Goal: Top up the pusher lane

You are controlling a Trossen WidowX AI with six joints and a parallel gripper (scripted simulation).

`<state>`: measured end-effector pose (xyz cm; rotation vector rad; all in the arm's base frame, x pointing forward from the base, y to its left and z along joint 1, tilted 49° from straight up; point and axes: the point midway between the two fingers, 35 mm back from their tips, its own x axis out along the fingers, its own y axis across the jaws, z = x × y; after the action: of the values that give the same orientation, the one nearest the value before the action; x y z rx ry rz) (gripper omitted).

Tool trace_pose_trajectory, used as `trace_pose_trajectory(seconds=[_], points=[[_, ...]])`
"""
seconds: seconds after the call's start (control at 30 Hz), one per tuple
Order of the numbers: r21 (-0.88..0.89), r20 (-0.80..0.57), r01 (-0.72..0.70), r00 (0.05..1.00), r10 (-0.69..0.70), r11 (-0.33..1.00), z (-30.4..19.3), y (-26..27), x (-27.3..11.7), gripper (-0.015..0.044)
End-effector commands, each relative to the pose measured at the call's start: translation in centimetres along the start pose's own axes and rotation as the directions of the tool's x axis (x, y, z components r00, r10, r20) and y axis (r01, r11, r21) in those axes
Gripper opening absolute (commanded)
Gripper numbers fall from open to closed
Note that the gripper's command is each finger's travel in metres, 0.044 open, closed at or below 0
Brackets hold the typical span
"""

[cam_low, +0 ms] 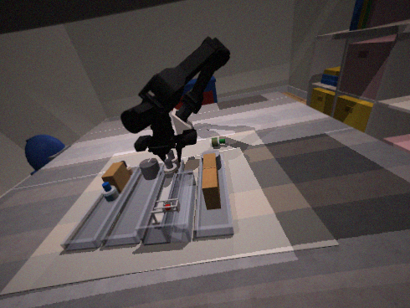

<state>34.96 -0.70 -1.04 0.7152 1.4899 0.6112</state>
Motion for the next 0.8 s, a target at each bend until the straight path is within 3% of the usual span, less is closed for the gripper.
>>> trace_pose_trajectory(seconds=[0.0, 0.77], points=[[-0.009, 0.013, -0.009, 1.0, 0.009, 1.0, 0.39, 0.3, 0.15, 0.0], [-0.009, 0.013, -0.01, 1.0, 0.01, 1.0, 0.19, 0.31, 0.61, 0.0]])
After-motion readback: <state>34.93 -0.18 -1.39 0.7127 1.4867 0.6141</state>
